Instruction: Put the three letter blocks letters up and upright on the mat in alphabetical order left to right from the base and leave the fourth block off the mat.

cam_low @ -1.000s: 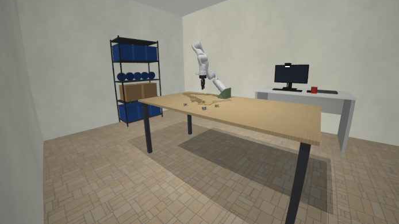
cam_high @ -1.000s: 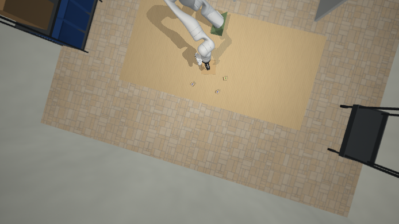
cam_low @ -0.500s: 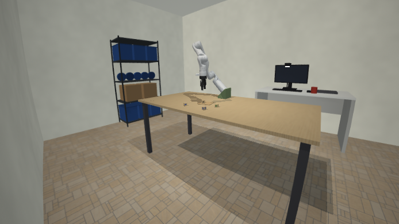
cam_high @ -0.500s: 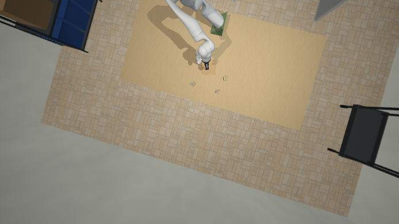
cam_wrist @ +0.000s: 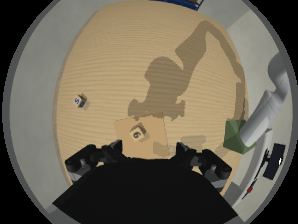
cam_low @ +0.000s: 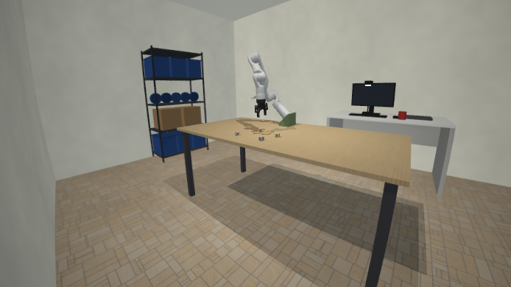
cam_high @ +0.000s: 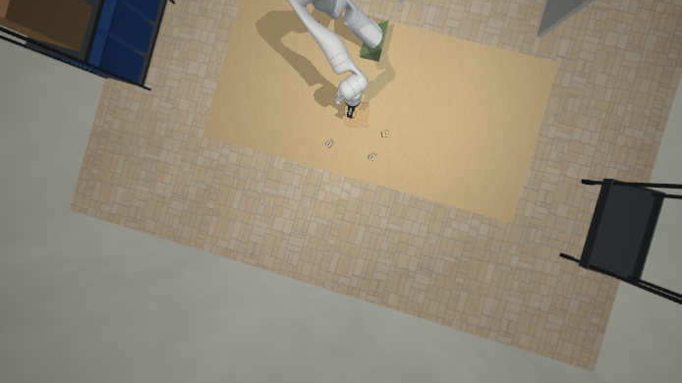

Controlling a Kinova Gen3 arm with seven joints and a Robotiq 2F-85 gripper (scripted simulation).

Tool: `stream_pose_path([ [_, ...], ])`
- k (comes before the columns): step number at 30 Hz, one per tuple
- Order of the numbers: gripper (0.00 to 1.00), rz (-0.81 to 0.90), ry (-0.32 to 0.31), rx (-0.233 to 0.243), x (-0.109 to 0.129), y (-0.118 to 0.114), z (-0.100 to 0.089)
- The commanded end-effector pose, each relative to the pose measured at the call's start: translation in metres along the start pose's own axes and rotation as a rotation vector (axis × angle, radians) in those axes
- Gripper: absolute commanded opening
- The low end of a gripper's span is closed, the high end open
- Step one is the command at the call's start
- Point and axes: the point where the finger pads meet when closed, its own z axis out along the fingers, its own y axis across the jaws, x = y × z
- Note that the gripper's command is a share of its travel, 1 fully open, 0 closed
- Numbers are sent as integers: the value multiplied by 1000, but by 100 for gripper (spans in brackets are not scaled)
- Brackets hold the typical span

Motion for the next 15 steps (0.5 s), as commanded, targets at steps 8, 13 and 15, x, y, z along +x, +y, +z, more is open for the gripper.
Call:
stream_pose_path([
  [8, 100, 376, 18, -33, -2, 10, 12],
  [13, 100, 520, 23, -41, -3, 12, 16],
  [15, 100, 619, 27, -45, -3, 13, 18],
])
